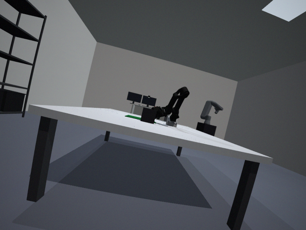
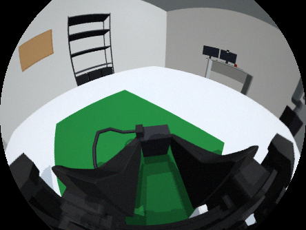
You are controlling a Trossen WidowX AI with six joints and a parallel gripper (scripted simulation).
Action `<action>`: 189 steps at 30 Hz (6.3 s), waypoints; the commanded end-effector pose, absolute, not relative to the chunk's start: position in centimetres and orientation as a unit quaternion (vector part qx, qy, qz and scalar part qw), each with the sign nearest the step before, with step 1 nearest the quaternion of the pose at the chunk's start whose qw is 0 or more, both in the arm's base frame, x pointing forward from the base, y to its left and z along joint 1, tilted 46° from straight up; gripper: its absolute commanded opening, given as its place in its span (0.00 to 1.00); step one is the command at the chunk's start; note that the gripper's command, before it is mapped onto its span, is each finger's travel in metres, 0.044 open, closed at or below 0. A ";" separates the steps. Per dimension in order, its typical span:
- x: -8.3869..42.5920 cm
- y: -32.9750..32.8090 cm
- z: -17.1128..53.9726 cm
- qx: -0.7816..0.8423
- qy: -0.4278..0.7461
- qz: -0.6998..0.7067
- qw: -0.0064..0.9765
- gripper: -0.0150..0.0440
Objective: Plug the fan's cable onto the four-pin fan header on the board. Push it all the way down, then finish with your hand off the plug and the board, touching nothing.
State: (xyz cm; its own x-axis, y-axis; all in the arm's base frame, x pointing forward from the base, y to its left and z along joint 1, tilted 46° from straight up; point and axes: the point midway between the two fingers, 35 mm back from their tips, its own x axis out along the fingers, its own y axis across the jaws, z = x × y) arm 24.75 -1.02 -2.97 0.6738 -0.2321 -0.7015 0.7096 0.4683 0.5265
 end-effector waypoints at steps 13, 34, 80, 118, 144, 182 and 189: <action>24.7 -1.0 -3.0 0.425 0.281 -0.290 0.810 0.25; 24.7 -1.0 -3.0 0.425 0.281 -0.290 0.810 0.25; 23.9 -0.3 0.2 0.426 0.281 -0.291 0.809 0.60; 17.4 -1.1 5.1 0.352 0.397 -0.306 0.790 0.60; 16.9 -1.7 5.1 0.317 0.663 -0.211 0.645 0.60; 21.6 -6.7 6.7 0.396 0.682 0.114 0.604 0.96; 24.0 -10.5 6.5 0.194 0.605 0.327 0.700 1.00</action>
State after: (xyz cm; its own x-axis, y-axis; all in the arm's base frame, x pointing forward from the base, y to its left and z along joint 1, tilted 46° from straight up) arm 22.61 -7.95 6.77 0.0486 0.6836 -0.7283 0.1620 0.7141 0.6811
